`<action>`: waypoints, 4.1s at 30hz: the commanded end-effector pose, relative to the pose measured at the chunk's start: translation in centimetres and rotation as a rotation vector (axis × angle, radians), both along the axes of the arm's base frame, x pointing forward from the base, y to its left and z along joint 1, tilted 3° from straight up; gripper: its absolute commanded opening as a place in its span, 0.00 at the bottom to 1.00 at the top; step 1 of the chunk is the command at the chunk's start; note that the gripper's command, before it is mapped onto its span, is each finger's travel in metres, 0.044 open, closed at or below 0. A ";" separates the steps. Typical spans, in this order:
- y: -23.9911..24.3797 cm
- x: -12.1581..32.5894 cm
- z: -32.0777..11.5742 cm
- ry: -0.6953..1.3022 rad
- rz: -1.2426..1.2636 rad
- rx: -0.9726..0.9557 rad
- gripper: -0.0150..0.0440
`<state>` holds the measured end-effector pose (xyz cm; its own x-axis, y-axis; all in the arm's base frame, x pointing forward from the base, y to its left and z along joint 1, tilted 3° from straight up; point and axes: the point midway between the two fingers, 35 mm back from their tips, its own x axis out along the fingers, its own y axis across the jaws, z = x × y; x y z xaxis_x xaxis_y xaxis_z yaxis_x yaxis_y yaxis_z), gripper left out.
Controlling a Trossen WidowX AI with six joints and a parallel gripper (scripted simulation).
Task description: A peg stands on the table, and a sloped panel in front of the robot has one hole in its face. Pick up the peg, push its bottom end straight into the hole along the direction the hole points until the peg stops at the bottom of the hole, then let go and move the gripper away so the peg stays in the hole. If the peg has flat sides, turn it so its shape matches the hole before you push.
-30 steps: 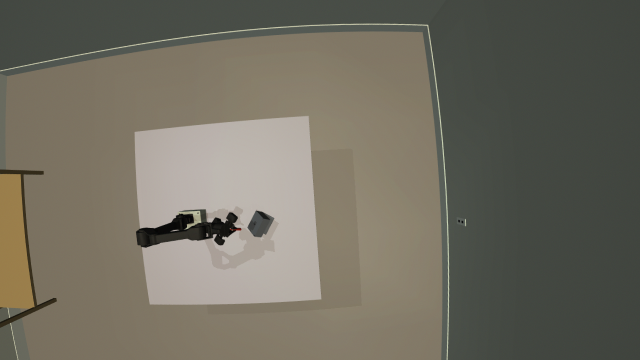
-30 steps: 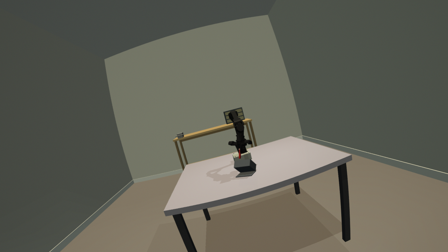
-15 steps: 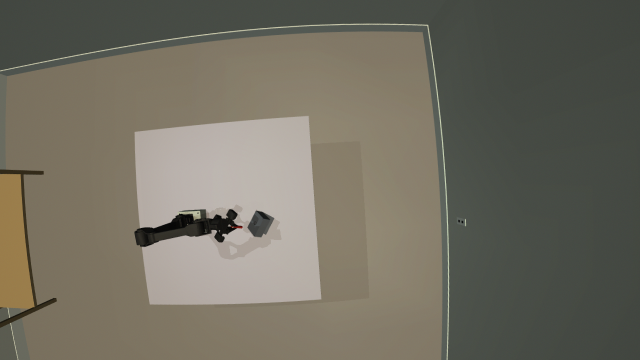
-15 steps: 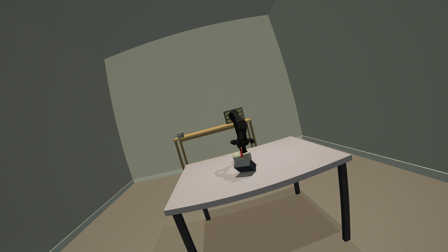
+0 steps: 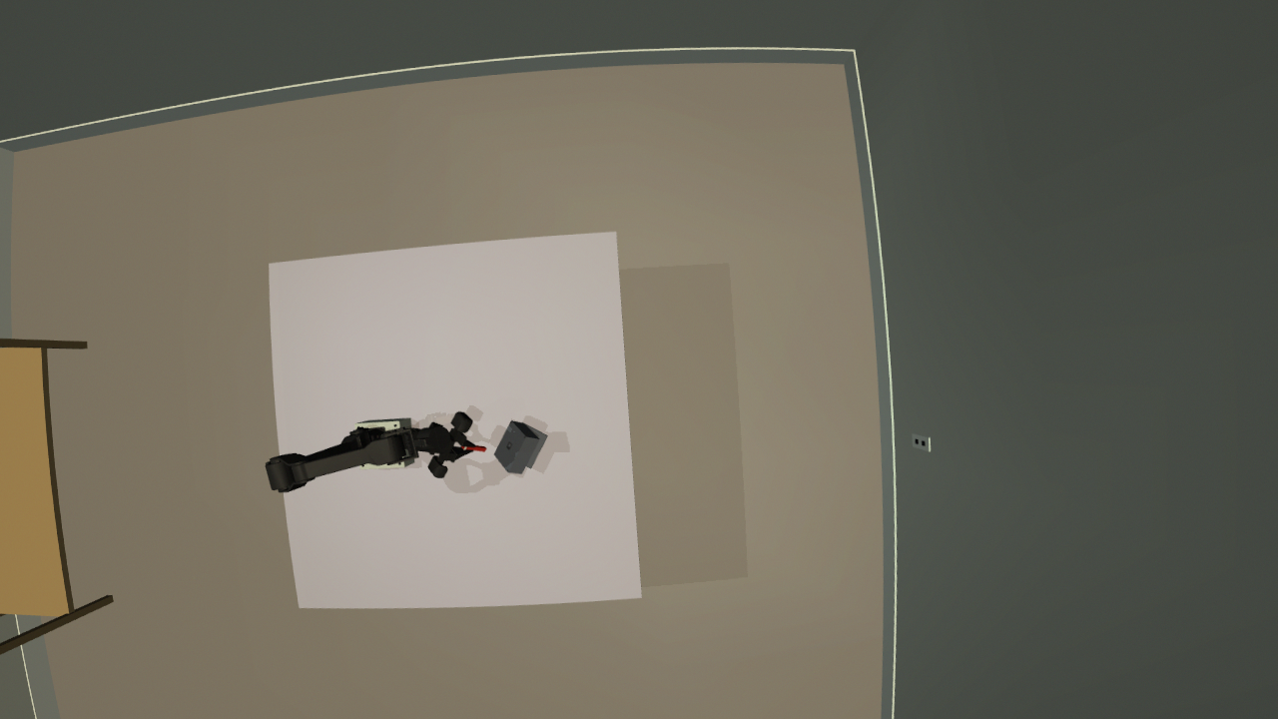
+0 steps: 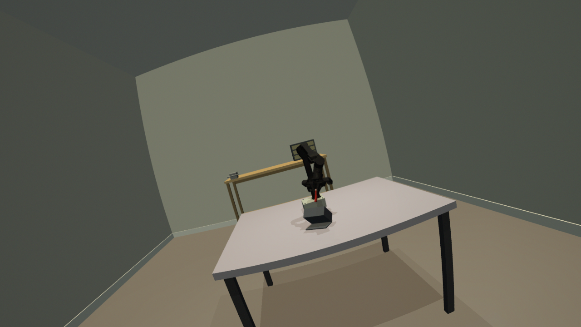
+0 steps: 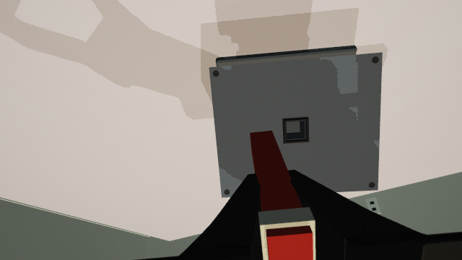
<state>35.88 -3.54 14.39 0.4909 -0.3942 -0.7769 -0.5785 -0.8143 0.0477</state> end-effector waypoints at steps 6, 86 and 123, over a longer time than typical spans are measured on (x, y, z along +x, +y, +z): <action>1.1 0.2 0.4 -0.055 0.002 -0.015 0.25; -0.4 5.1 -3.8 -0.144 0.007 -0.034 0.25; -1.0 6.1 -5.1 -0.145 0.007 -0.034 0.25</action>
<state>41.73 -4.48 9.39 0.5974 -0.4182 -0.6842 -0.5800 -0.8146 -0.0085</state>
